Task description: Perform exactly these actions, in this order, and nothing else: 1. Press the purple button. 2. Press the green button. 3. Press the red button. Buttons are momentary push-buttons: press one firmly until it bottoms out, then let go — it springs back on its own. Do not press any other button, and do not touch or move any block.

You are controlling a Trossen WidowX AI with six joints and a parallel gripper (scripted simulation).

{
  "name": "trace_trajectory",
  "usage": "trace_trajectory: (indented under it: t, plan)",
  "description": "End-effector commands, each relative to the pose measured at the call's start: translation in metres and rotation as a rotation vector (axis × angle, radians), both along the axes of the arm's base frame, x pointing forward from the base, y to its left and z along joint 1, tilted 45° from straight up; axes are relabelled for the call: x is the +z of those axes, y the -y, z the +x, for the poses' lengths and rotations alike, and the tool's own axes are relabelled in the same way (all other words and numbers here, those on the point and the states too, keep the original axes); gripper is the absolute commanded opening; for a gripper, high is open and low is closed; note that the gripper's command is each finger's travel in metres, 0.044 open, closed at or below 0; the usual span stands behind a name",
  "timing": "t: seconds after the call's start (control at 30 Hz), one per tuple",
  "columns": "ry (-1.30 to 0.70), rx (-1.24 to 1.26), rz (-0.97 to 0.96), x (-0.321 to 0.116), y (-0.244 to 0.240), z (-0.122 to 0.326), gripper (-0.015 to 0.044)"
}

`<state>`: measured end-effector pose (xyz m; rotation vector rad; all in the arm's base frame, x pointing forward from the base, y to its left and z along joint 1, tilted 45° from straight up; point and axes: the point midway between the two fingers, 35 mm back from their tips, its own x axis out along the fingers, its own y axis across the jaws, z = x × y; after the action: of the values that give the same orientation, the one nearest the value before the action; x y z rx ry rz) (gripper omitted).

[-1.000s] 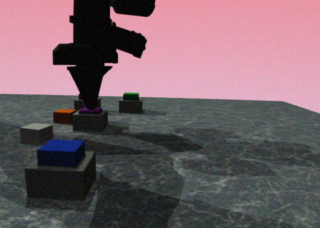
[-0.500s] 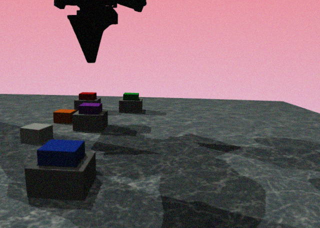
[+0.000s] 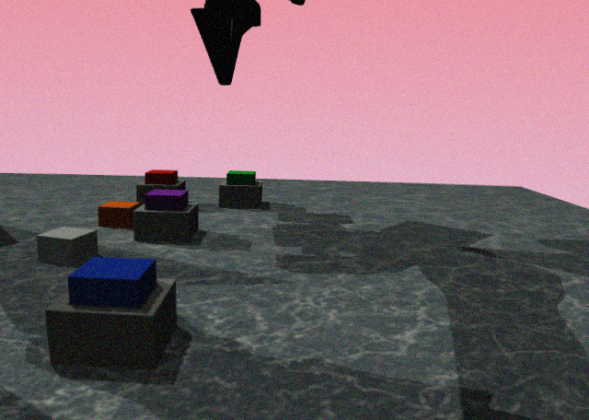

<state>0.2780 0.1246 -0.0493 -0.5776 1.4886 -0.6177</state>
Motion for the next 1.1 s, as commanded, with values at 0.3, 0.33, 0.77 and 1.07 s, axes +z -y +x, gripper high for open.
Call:
trace_trajectory:
  t: [0.3, 0.33, 0.77, 1.07]
  plan:
    - [-0.002, -0.006, 0.003, -0.065, -0.051, 0.014, 0.002]
    - [-0.002, -0.005, 0.003, -0.071, -0.046, 0.015, 0.002]
    - [-0.001, -0.006, 0.001, -0.111, -0.007, 0.014, 0.002]
    - [-0.001, -0.006, 0.0, -0.121, 0.003, 0.014, 0.002]
